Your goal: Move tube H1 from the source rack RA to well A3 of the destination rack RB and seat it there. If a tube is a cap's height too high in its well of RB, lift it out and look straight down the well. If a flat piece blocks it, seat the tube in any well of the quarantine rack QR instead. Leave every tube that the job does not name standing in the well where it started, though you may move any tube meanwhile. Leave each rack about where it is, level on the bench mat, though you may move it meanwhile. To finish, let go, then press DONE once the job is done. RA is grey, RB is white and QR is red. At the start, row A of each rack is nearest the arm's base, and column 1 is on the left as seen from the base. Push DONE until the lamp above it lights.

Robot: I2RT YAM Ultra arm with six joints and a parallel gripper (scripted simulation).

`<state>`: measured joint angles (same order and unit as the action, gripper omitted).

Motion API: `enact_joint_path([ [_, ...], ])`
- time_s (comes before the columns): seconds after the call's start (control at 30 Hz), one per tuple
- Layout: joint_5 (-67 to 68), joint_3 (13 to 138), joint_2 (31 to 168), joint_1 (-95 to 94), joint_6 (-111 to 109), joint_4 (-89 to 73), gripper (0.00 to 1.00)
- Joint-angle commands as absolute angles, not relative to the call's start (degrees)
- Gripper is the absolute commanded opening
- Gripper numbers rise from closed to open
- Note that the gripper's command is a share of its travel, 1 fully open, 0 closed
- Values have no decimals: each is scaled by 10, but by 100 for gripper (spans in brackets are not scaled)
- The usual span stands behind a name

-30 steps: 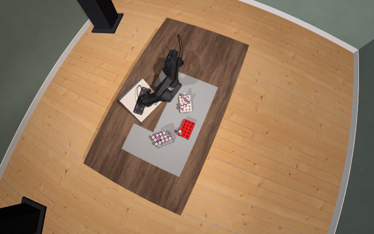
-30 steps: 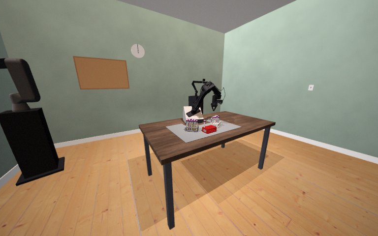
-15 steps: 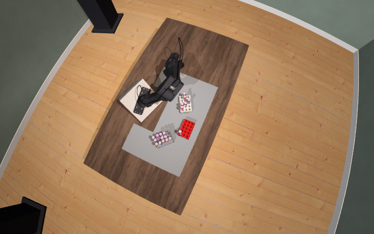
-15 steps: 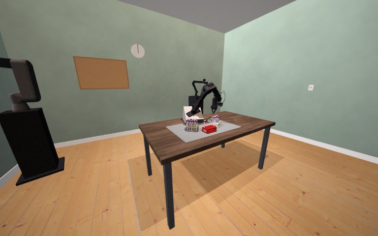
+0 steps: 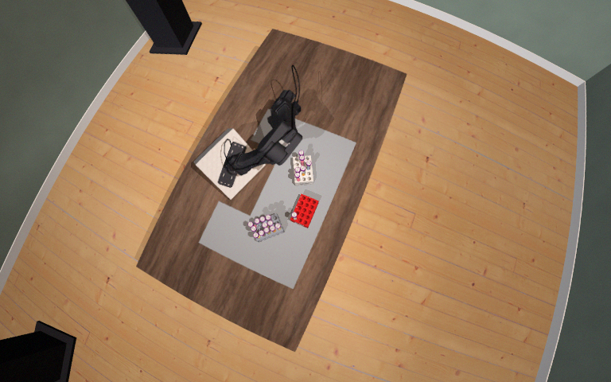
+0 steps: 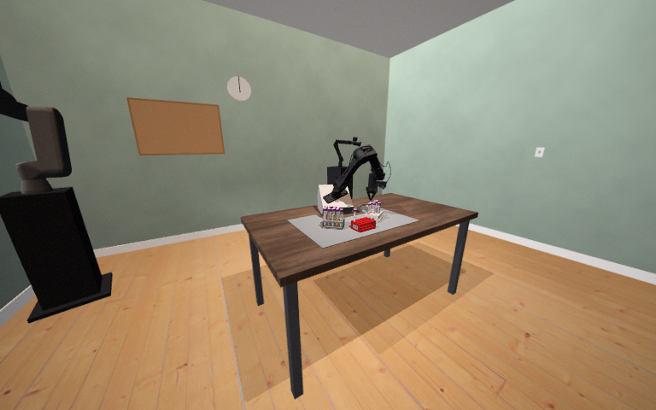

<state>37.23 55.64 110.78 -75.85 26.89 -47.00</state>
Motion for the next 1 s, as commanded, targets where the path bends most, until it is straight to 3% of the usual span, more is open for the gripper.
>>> enact_joint_path([
  [0.0, 381, 548, 1111, -760, 252, -444, 0],
  [0.97, 385, 512, 1118, -739, 215, -373, 0],
])
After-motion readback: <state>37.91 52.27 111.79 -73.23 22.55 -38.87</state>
